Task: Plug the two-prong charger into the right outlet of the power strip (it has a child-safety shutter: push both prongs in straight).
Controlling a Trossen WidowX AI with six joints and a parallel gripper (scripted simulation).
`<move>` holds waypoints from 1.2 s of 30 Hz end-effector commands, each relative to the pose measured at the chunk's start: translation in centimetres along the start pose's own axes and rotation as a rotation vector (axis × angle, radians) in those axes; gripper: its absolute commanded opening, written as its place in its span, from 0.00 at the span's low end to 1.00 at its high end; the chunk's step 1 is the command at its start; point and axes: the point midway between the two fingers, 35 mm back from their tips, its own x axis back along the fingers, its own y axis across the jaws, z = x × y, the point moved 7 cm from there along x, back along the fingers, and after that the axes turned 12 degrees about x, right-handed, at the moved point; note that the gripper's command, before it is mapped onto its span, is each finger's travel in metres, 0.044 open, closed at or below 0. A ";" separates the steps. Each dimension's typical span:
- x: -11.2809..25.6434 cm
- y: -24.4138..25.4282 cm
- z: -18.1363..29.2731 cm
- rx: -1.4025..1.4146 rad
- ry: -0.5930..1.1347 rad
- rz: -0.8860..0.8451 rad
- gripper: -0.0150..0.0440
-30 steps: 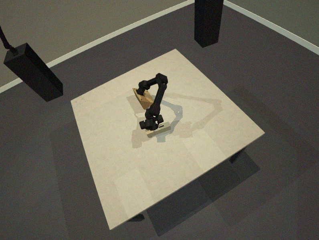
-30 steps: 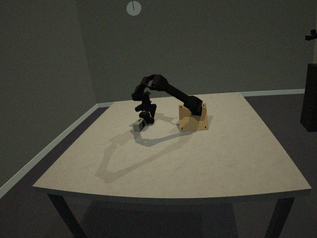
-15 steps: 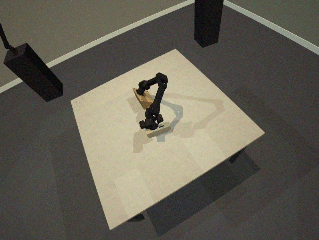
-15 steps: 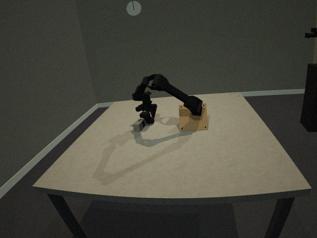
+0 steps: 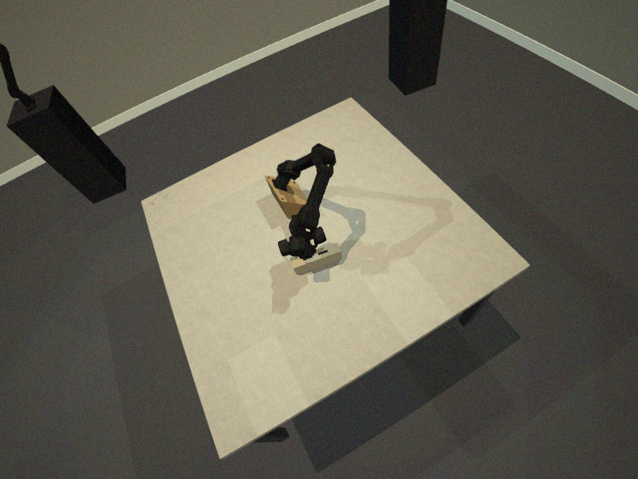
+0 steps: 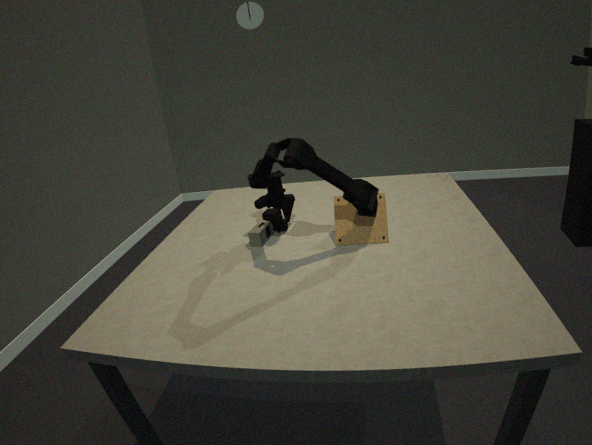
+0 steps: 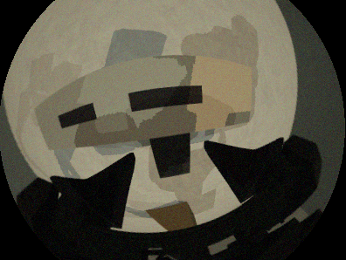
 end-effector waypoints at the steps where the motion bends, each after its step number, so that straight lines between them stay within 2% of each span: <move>1: 0.0 0.2 0.6 0.000 0.001 -0.002 1.00; 36: -0.3 0.9 4.2 -0.001 0.003 -0.002 1.00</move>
